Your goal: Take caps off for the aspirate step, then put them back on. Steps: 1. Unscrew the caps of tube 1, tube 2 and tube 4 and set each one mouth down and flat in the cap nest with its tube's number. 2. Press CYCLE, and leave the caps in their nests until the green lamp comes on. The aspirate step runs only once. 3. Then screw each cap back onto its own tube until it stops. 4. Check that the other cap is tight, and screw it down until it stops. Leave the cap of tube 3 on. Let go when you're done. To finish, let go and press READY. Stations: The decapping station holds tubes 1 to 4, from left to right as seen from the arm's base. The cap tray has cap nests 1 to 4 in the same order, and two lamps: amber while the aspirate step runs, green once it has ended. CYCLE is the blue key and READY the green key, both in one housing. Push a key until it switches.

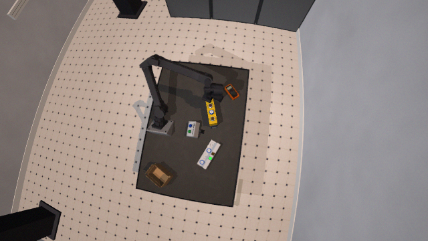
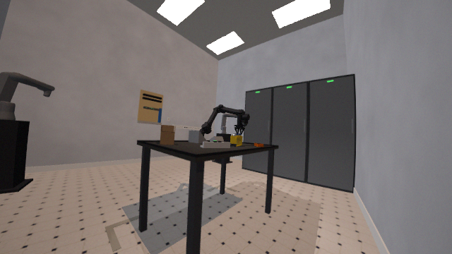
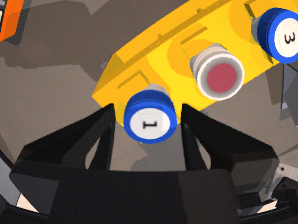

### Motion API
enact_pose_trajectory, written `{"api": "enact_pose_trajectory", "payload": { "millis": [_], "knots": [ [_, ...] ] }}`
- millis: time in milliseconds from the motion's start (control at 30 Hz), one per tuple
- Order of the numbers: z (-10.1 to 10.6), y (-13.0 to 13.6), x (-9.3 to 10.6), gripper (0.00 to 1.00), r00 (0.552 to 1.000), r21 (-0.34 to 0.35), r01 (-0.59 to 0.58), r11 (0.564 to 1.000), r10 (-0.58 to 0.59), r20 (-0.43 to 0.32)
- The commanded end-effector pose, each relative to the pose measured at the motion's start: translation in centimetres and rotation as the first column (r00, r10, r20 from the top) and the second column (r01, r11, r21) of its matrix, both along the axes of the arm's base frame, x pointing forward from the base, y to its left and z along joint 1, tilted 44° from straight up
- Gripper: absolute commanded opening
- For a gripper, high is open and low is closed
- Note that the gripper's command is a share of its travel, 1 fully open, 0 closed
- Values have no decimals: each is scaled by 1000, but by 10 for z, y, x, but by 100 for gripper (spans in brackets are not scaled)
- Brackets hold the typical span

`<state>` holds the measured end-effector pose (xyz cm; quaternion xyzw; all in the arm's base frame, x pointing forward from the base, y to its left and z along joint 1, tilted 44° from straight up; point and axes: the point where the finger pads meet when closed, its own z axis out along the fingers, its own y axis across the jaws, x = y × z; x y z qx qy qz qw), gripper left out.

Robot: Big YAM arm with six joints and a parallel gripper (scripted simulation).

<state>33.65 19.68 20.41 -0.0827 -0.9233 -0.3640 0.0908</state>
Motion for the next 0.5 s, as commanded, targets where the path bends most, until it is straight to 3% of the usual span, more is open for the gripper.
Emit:
{"api": "enact_pose_trajectory", "payload": {
  "millis": [0,200,300,400,467],
  "knots": [
    [2,8,-2,49,968,18,-201,979,196,156],
    [2,8,-2,49,878,1,-373,928,353,324],
    [0,7,-5,49,799,-24,-468,884,434,415],
    [1,7,-4,49,788,-28,-480,877,444,427],
    [7,8,0,49,681,-70,-563,824,510,525]
  ]
}}
